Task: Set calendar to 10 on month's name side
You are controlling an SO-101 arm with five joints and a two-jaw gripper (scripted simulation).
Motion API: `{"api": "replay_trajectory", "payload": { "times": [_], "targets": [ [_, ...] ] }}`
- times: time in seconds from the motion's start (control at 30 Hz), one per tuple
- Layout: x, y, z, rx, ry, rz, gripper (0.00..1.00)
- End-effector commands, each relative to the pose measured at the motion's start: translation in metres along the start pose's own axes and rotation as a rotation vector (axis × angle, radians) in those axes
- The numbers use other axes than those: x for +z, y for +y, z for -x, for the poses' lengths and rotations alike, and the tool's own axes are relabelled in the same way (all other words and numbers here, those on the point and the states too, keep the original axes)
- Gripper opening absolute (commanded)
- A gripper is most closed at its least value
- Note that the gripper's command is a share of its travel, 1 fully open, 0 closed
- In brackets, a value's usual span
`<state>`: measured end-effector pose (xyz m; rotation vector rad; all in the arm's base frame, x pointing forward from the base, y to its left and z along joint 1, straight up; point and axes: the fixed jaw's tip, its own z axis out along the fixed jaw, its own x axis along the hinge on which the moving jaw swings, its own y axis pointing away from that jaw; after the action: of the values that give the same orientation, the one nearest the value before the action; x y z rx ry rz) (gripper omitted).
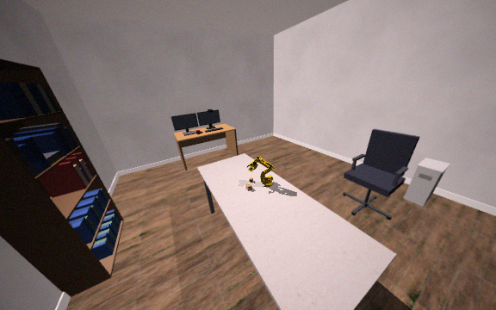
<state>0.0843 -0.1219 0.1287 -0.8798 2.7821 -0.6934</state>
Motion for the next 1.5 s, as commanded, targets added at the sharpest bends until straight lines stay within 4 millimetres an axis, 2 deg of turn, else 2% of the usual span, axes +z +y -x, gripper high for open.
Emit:
{"api": "replay_trajectory", "payload": {
  "times": [0.0, 0.33, 0.5, 0.83, 0.9, 1.4, 1.47],
  "targets": [
    [-0.007, -0.006, -0.001, 0.027, 0.002, -0.050, 0.35],
    [-0.006, -0.007, 0.001, 0.107, -0.003, -0.035, 0.35],
    [-0.005, -0.008, 0.003, 0.208, -0.006, -0.017, 0.35],
    [-0.002, -0.012, 0.009, 0.516, -0.004, 0.041, 0.35],
    [-0.002, -0.012, 0.009, 0.516, -0.004, 0.041, 0.35],
    [0.007, -0.021, 0.020, 1.089, 0.054, 0.143, 0.35],
    [0.007, -0.021, 0.020, 1.089, 0.054, 0.143, 0.35]
  ]
}}
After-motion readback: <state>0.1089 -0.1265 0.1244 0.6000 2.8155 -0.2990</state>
